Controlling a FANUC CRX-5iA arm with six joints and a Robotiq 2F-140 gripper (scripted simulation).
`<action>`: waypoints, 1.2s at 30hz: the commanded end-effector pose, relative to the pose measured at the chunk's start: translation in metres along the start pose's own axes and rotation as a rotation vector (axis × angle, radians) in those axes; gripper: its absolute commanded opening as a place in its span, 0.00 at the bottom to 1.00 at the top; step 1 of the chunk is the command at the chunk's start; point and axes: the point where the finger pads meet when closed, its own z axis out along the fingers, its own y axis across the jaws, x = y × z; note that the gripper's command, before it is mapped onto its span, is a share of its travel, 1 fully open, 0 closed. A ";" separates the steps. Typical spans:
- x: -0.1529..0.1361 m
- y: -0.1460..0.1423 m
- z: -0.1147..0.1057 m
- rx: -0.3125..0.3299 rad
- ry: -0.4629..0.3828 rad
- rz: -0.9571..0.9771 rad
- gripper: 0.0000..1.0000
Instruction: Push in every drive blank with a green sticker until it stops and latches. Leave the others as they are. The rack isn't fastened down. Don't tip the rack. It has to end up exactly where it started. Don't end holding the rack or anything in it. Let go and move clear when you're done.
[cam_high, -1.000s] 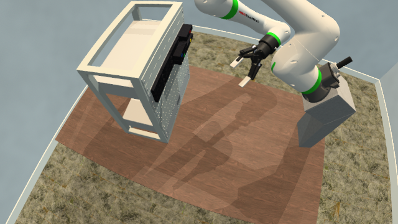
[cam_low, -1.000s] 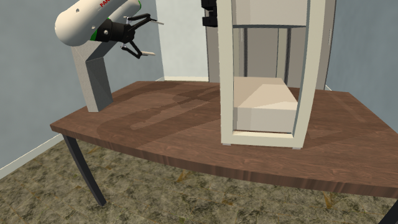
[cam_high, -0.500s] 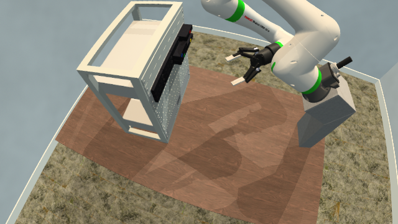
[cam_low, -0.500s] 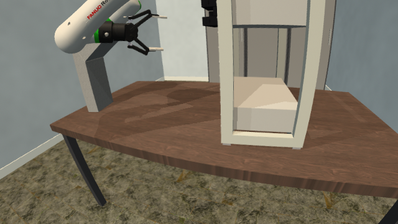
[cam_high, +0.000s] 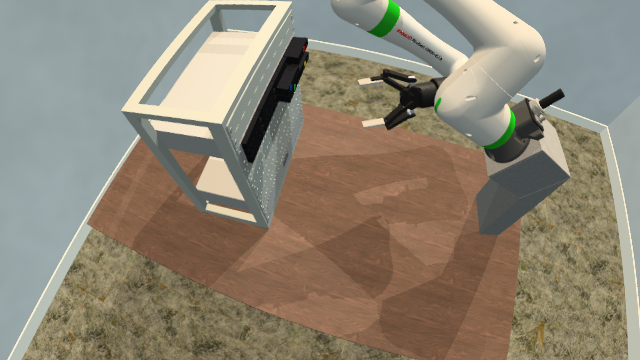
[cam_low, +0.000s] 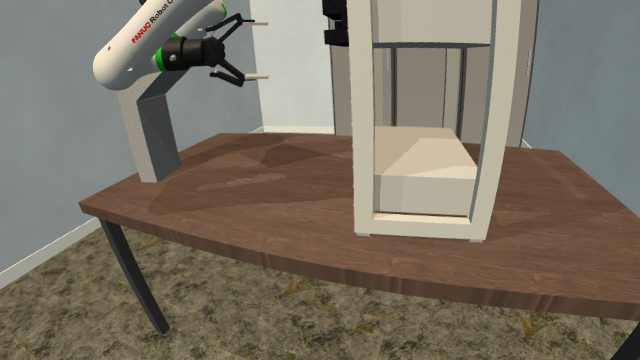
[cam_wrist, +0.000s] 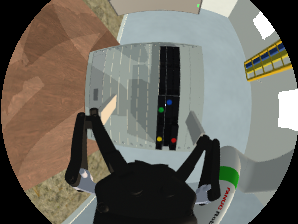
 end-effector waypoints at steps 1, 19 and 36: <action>-0.002 0.002 0.001 -0.010 -0.021 0.000 1.00; -0.028 0.020 -0.001 -0.086 -0.210 -0.040 1.00; -0.052 0.033 -0.011 -0.119 -0.301 -0.135 1.00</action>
